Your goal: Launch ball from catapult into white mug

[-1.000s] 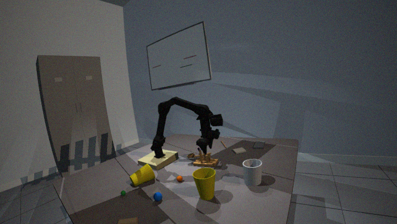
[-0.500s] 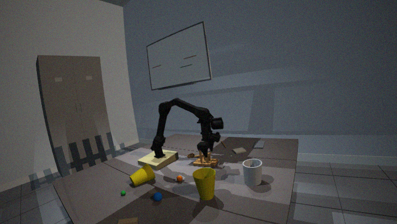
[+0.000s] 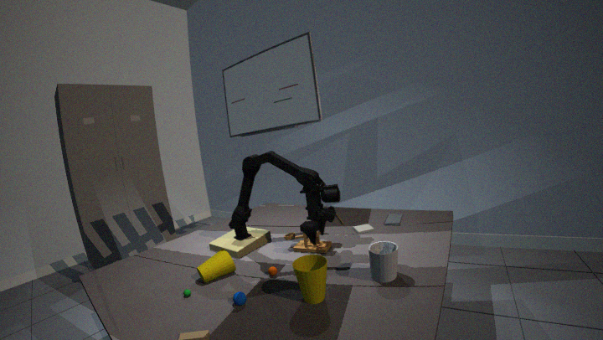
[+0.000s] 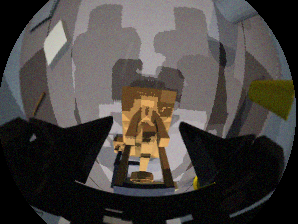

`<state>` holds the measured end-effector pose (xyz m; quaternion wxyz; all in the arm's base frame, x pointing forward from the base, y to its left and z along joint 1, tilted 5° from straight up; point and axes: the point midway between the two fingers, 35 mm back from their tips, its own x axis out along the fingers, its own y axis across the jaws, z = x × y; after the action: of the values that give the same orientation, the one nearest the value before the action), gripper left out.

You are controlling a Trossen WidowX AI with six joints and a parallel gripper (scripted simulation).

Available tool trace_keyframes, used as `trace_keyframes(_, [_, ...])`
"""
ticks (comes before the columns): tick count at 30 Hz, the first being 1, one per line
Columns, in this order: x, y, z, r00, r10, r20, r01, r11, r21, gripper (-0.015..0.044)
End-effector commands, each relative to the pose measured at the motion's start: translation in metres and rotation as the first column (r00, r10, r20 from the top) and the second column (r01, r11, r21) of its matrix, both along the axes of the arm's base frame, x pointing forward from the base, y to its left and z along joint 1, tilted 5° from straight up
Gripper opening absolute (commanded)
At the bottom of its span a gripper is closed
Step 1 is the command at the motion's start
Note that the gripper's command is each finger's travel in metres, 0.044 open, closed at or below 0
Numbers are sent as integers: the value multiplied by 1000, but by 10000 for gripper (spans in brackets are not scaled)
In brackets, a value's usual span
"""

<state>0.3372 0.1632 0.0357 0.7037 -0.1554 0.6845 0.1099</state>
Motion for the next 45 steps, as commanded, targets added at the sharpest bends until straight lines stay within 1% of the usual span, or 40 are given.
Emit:
trace_keyframes(1, [-1,-1,-7,1000,5,-3,-5,1000,-5,440])
trace_keyframes(6, [-1,-2,-12,1000,5,-3,-5,1000,-5,440])
trace_keyframes(16, [0,-1,-9,1000,-1,-1,1,1000,-1,178])
trace_keyframes(23, [0,-1,-9,1000,-1,-1,1,1000,-1,131])
trace_keyframes(25, [0,0,2,1000,-1,-1,1,1000,-1,78])
trace_keyframes(28, [-2,2,38,1000,-2,-2,2,1000,-2,0])
trace_keyframes(31, [-2,2,40,1000,-2,-2,2,1000,-2,0])
trace_keyframes(33, [3,-6,41,1000,-23,0,23,1000,-2,0])
trace_keyframes(40, [40,-92,46,974,-225,17,225,974,-2,0])
trace_keyframes(45, [42,-97,46,973,-231,18,231,973,-2,0])
